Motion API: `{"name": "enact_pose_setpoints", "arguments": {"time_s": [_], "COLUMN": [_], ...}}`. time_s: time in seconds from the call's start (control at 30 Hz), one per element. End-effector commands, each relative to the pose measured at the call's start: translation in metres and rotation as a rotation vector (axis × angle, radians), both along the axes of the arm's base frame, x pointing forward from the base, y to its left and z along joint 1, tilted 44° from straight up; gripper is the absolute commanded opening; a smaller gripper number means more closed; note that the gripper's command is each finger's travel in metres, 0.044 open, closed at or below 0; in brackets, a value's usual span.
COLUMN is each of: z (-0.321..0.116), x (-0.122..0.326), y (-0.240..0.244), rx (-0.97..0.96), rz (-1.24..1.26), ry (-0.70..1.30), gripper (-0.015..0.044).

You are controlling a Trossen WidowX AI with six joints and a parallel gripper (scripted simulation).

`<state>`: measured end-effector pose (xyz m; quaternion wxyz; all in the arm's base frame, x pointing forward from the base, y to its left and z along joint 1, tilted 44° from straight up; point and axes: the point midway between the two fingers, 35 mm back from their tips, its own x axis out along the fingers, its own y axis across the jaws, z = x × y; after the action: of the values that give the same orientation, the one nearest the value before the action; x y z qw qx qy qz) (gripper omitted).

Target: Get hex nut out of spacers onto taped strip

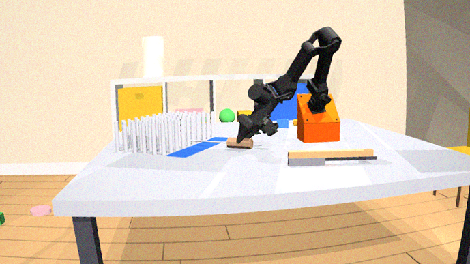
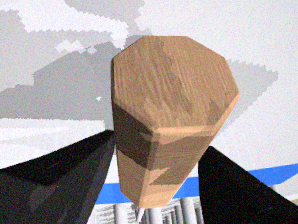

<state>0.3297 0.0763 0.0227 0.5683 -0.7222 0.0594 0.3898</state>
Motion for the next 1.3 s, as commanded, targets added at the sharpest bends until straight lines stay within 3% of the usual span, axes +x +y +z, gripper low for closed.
{"name": "enact_pose_setpoints", "arguments": {"time_s": [0.0,1.27], "z": [0.000,0.007], "x": [-0.003,-0.020], "y": [0.001,0.011], "rx": [-0.001,-0.001], "rz": [-0.006,-0.005], "ry": [0.002,0.004], "gripper": [0.0000,0.0000]}}
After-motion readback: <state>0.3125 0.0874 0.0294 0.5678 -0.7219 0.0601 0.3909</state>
